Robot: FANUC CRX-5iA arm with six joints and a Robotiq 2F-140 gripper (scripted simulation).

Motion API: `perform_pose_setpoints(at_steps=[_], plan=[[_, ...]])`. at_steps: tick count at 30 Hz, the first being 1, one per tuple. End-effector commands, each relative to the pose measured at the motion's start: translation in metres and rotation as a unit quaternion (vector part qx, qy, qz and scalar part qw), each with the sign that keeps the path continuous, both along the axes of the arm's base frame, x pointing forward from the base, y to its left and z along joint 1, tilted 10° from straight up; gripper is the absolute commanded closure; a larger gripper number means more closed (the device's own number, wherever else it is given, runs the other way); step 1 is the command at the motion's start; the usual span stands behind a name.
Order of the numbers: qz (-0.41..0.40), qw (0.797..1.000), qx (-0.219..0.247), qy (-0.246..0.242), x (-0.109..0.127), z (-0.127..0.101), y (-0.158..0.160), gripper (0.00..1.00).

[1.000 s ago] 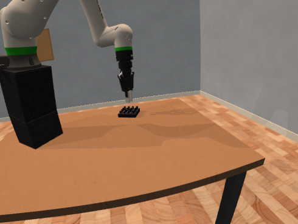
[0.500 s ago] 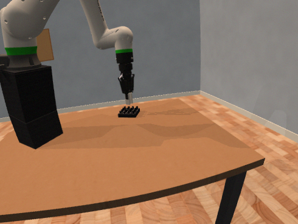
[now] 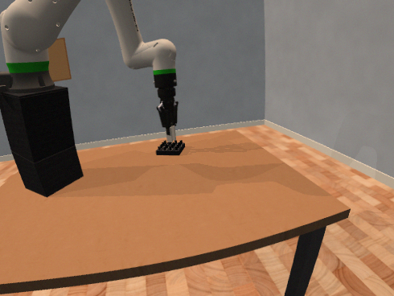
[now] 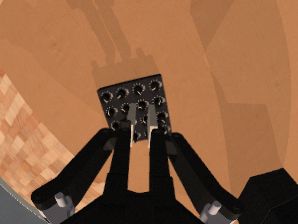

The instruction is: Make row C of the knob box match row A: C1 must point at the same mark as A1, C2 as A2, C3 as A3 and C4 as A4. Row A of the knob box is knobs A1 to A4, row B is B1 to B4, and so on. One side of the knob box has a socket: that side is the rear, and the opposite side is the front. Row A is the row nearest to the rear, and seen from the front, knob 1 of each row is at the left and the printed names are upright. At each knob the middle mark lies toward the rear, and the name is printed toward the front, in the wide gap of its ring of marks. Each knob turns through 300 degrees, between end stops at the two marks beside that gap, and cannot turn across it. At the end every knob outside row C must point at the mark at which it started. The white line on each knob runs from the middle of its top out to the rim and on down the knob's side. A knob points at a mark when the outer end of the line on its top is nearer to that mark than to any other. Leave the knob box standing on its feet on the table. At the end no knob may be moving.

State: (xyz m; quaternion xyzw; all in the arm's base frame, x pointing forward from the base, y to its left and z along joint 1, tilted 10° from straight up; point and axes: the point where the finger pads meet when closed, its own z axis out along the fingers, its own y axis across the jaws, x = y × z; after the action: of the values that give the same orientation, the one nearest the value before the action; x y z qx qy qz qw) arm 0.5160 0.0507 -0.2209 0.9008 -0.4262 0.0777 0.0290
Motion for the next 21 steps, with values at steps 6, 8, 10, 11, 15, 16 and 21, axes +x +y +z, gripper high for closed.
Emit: perform_pose_setpoints(at_steps=[6, 8, 10, 11, 15, 16, 21], plan=[[0.000, 1.000, 0.000, 0.000, 0.0013, -0.0075, -0.0010, 0.88], [0.000, 1.000, 0.000, 0.000, 0.0014, -0.0081, -0.0011, 0.88], [0.000, 1.000, 0.000, 0.000, 0.0015, -0.0087, -0.0011, 0.88], [0.000, 1.000, 0.000, 0.000, 0.0015, -0.0092, -0.0012, 0.88], [0.000, 1.000, 0.000, 0.000, 0.0017, -0.0105, -0.0014, 0.88], [0.000, 1.000, 0.000, 0.000, 0.0017, -0.0107, -0.0014, 0.88], [0.000, 1.000, 0.000, 0.000, 0.0018, -0.0110, -0.0014, 0.88]])
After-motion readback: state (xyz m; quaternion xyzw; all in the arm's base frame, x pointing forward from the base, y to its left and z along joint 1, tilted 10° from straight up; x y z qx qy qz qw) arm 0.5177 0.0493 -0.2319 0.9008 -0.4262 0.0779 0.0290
